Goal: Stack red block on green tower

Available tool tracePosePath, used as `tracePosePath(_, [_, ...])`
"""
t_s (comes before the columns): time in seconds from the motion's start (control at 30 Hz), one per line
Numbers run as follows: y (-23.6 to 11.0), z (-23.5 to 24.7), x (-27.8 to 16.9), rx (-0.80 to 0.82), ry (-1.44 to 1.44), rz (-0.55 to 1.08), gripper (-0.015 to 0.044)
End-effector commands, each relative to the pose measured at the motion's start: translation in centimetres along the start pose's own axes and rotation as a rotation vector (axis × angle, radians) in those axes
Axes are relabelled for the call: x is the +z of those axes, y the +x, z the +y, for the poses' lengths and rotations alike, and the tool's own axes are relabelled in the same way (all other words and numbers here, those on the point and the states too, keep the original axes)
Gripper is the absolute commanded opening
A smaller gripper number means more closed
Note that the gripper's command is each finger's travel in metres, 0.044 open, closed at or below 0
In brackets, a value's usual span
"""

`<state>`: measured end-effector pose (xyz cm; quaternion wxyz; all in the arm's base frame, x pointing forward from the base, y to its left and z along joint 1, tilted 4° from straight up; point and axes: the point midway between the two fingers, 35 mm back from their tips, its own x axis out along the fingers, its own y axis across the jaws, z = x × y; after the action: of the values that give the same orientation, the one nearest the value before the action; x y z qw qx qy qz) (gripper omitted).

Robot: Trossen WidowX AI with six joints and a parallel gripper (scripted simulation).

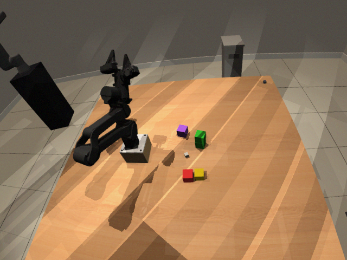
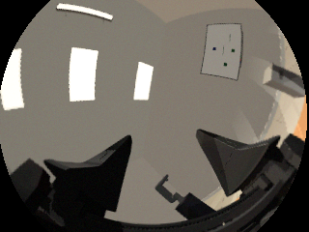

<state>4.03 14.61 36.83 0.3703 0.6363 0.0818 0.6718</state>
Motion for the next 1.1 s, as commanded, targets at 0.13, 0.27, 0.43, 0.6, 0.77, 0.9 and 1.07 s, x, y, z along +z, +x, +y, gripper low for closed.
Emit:
tracePosePath(0.13, [1.1, -2.6, 1.8, -0.139, -0.142, -0.050, 0.0440])
tracePosePath(0.27, [1.7, -5.6, 4.3, -0.303, -0.297, -0.100, 0.0440])
tracePosePath(0.43, [1.5, -9.0, 7.9, -0.517, -0.474, -0.152, 0.0440])
tracePosePath(0.6, [0.2, -11.9, 12.0, -0.740, -0.627, -0.191, 0.0440])
tracePosePath(0.77, [-2.0, -14.0, 16.2, -0.965, -0.749, -0.217, 0.0440])
tracePosePath(0.9, [-4.4, -15.1, 19.4, -1.149, -0.823, -0.229, 0.0440])
tracePosePath(1.07, [-8.2, -15.9, 23.2, -1.387, -0.883, -0.225, 0.0440])
